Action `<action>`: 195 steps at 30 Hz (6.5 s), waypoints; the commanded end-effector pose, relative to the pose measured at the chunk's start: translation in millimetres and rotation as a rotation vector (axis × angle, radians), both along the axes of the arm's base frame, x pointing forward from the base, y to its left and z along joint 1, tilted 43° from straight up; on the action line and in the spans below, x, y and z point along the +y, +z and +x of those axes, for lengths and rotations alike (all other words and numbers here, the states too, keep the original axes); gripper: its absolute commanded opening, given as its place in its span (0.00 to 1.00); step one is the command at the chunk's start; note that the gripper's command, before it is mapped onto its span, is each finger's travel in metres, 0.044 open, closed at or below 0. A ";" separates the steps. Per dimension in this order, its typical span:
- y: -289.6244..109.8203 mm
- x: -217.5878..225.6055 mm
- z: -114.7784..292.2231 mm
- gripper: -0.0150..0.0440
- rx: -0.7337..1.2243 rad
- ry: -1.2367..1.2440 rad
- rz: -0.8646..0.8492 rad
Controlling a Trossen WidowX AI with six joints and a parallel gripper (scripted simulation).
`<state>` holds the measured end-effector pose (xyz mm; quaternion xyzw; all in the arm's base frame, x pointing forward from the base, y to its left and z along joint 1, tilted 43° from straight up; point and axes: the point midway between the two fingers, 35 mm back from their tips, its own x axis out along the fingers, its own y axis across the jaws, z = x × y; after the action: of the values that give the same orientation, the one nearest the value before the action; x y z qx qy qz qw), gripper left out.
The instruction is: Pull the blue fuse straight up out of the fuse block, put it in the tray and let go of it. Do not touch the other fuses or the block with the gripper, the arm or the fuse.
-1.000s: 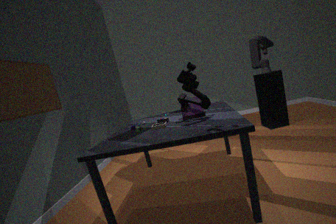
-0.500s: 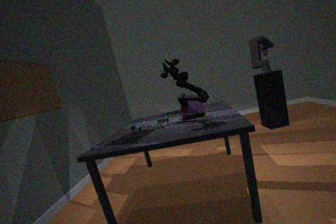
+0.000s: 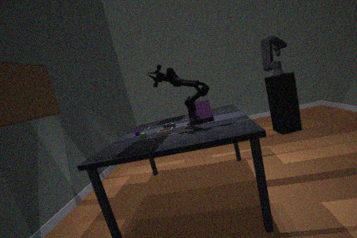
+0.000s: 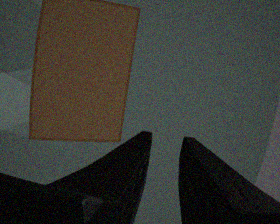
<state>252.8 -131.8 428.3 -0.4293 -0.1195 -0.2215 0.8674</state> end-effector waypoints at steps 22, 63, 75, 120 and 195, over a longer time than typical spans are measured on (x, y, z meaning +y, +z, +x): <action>-351.9 10.7 99.8 0.36 1.255 0.501 0.194; -482.7 109.6 28.8 0.36 1.661 1.133 0.376; -491.0 117.9 28.8 0.36 1.661 1.134 0.377; -498.2 124.5 29.1 0.25 1.665 1.135 0.369; -471.3 99.5 26.9 0.25 1.662 1.133 0.376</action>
<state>279.5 -29.8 -44.9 -0.1810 0.3707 0.5743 0.7071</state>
